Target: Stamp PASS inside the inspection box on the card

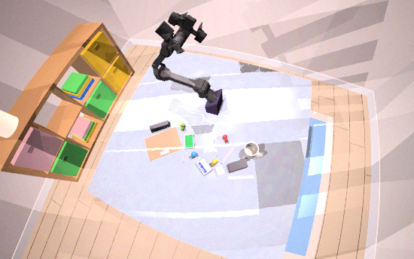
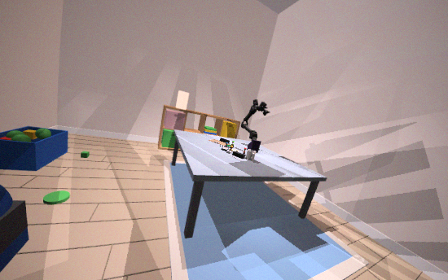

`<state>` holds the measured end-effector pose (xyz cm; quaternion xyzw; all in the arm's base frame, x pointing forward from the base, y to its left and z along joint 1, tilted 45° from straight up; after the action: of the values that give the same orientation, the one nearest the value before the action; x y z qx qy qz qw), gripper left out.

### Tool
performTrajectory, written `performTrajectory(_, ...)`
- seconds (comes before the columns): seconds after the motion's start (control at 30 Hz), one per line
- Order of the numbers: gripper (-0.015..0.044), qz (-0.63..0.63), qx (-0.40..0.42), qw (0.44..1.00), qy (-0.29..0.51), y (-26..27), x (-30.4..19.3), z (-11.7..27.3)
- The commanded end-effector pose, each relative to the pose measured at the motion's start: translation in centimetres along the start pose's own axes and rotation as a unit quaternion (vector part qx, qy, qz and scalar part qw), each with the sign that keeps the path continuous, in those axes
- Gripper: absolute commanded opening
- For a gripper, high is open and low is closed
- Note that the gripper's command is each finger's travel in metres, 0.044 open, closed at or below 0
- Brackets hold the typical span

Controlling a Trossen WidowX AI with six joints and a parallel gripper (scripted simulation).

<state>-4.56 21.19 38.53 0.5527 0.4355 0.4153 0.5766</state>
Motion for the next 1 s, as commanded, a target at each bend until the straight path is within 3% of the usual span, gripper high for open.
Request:
performTrajectory(0.0,0.0374,0.0,0.0,1.0,-0.006,-0.1,0.2,0.1)
performTrajectory(0.2,0.0216,-0.019,-0.032,0.979,-0.202,-2.6,4.5,4.0)
performTrajectory(0.4,0.0216,-0.051,-0.101,0.911,-0.397,-6.1,7.5,10.0)
performTrajectory(0.6,0.0216,-0.102,-0.197,0.806,-0.549,-10.1,7.8,16.7)
performTrajectory(0.8,0.0216,-0.175,-0.309,0.677,-0.645,-14.2,5.4,23.2)
performTrajectory(0.97,0.0216,-0.253,-0.402,0.564,-0.676,-17.3,1.5,27.5)
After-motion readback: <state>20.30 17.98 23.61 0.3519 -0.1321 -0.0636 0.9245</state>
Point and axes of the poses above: the point midway between the two fingers, 35 mm back from their tips, its own z axis back along the fingers, its own y axis across the jaws, x = y × z, the point moved 6 cm from there along z, back along the fingers, and after that the axes turned 12 degrees about -z, right-handed, at the moved point
